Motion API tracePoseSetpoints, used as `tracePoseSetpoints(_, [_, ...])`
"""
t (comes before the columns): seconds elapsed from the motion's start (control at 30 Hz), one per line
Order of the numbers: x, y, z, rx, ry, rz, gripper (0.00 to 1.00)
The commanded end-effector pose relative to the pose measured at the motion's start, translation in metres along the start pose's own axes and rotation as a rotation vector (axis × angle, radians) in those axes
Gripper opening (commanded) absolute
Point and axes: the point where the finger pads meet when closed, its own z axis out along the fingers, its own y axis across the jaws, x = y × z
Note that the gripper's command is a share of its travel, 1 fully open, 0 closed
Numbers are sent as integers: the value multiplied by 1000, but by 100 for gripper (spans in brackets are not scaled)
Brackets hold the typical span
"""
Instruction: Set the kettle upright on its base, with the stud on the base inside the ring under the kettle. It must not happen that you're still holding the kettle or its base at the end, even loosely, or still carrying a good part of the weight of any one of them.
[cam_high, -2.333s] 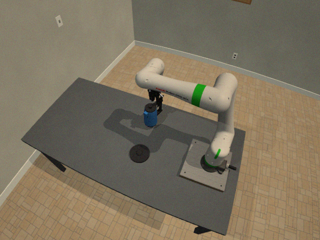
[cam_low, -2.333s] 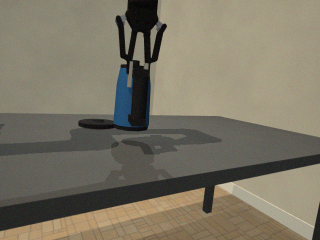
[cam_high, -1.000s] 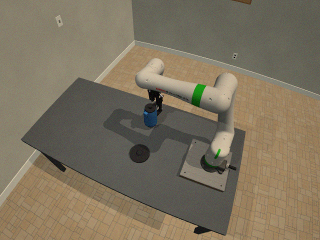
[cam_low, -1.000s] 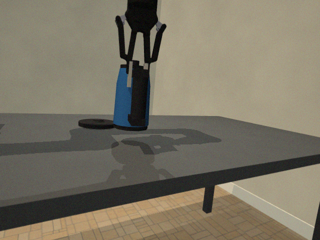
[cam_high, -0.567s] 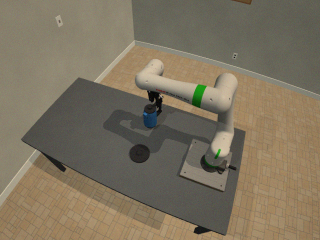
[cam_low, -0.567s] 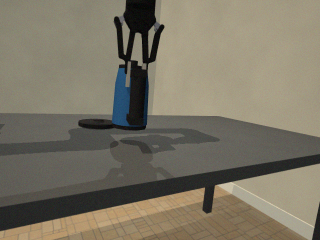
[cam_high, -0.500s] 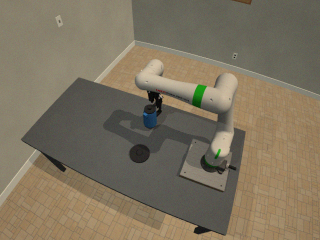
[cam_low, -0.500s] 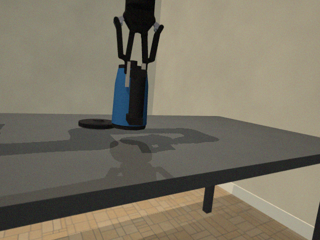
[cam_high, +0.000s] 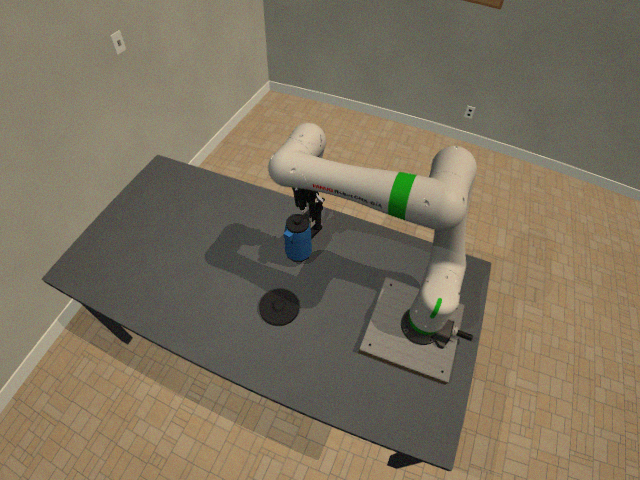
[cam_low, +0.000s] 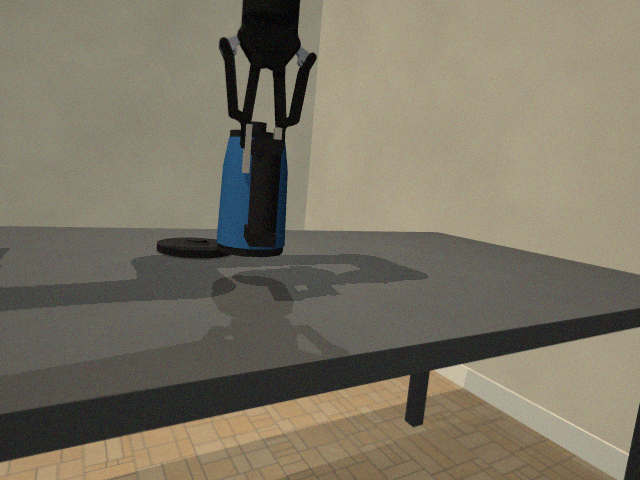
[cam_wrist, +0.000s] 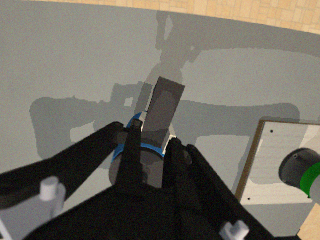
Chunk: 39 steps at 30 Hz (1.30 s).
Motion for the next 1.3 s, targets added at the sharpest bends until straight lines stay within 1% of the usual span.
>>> tracePoseSetpoints(0.0, [-11, 4, 0, 1, 0, 0, 0])
tracePoseSetpoints(0.27, [-33, 13, 0, 1, 0, 0, 0])
tracePoseSetpoints(0.33, [-33, 13, 0, 1, 0, 0, 0])
tracePoseSetpoints(0.83, [-82, 32, 0, 1, 0, 0, 0])
tracePoseSetpoints(0.9, [-82, 32, 0, 1, 0, 0, 0])
tracePoseSetpoints(1.27, [-119, 46, 0, 1, 0, 0, 0])
